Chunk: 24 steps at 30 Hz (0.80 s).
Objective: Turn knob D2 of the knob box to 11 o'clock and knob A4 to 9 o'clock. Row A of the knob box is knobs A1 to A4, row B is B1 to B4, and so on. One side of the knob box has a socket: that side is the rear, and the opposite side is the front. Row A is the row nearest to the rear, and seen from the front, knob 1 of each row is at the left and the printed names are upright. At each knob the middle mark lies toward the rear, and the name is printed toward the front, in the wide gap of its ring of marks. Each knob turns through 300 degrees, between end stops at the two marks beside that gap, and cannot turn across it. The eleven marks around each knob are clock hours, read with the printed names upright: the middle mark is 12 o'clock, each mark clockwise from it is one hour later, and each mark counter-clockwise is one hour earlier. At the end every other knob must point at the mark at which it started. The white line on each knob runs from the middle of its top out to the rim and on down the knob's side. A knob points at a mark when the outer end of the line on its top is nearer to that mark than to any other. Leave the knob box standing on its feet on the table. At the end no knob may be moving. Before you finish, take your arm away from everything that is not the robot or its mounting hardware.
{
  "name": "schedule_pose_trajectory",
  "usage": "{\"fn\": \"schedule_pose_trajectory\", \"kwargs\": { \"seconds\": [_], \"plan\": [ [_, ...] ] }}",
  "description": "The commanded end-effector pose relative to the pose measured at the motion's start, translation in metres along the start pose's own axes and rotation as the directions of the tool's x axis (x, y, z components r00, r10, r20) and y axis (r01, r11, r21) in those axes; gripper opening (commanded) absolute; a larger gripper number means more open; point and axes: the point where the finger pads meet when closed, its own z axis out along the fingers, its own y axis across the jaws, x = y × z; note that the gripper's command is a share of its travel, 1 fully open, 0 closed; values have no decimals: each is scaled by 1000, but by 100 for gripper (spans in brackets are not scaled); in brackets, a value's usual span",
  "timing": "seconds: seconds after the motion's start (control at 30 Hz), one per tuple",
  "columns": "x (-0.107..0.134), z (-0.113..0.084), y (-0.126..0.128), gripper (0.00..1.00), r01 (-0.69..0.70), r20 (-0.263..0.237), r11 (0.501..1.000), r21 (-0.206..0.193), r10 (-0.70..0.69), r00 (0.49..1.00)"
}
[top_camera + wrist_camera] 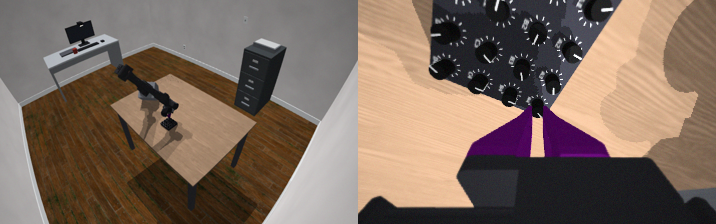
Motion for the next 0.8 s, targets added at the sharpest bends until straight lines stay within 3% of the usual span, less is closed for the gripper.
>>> {"fn": "schedule_pose_trajectory", "kwargs": {
  "seconds": [0.0, 0.23, 0.47, 0.53, 0.77],
  "plan": [
    [-3, -1, 8, 7, 104, 5, 994, -20, -104, 995],
    [-4, -1, 9, 7, 285, 10, 958, -21, -285, 959],
    [-4, -1, 10, 7, 458, 14, 889, -19, -457, 889],
    [-4, -1, 10, 7, 458, 14, 889, -19, -457, 889],
    [-5, -2, 11, 7, 608, 20, 794, -18, -608, 794]
  ]
}}
